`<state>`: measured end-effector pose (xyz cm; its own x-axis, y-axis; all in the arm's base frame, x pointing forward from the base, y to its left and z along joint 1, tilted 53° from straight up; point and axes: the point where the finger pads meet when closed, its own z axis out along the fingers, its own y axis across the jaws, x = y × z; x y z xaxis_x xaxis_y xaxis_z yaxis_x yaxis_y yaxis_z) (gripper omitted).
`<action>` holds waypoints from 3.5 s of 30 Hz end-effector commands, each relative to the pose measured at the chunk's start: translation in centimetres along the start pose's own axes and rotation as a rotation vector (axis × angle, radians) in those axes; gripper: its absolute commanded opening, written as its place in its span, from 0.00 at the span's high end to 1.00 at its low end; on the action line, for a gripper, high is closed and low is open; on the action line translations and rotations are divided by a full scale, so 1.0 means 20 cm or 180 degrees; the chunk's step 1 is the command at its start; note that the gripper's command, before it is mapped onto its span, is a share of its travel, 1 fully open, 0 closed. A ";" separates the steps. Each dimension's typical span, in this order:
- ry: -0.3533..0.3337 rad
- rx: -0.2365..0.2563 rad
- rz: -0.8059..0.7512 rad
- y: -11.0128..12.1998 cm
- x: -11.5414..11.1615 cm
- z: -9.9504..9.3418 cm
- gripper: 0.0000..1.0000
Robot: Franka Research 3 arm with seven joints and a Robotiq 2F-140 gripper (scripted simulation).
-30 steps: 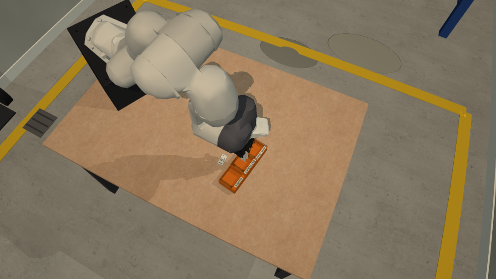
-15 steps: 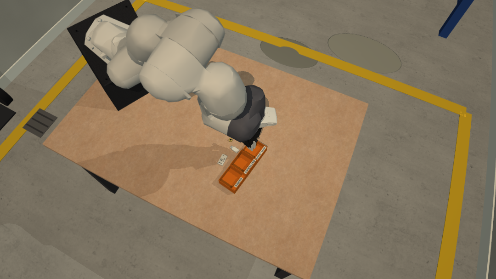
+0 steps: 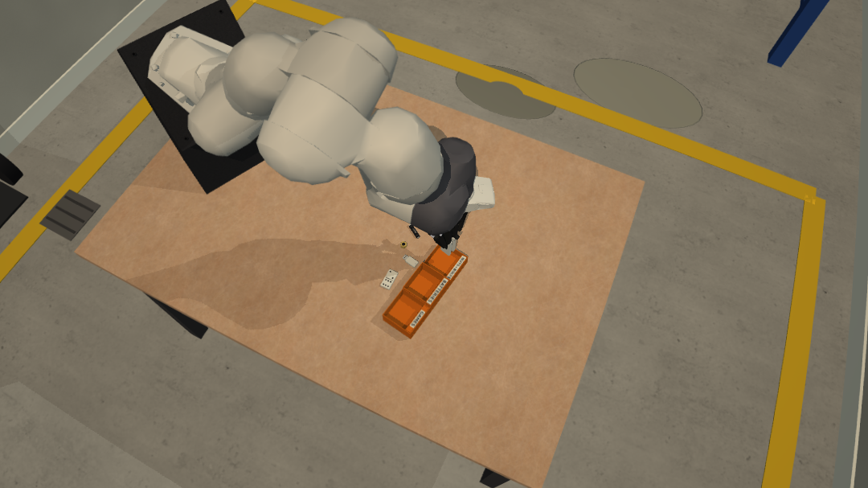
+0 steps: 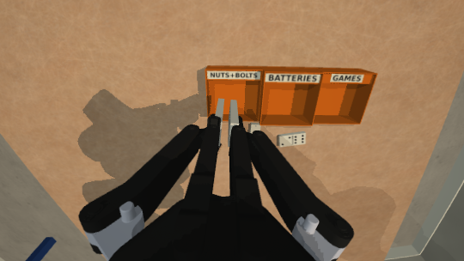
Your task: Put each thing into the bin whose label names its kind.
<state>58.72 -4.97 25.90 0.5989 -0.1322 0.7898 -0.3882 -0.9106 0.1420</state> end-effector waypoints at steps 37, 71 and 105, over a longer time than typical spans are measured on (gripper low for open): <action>0.0001 -0.0030 0.0023 0.01 0.00 0.30 0.95; 0.0001 -0.0030 0.0023 0.01 0.00 0.30 0.95; 0.0001 -0.0030 0.0023 0.01 0.00 0.30 0.95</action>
<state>62.87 -7.32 22.38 0.5982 -0.1360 0.7897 -0.3938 -0.9082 0.1419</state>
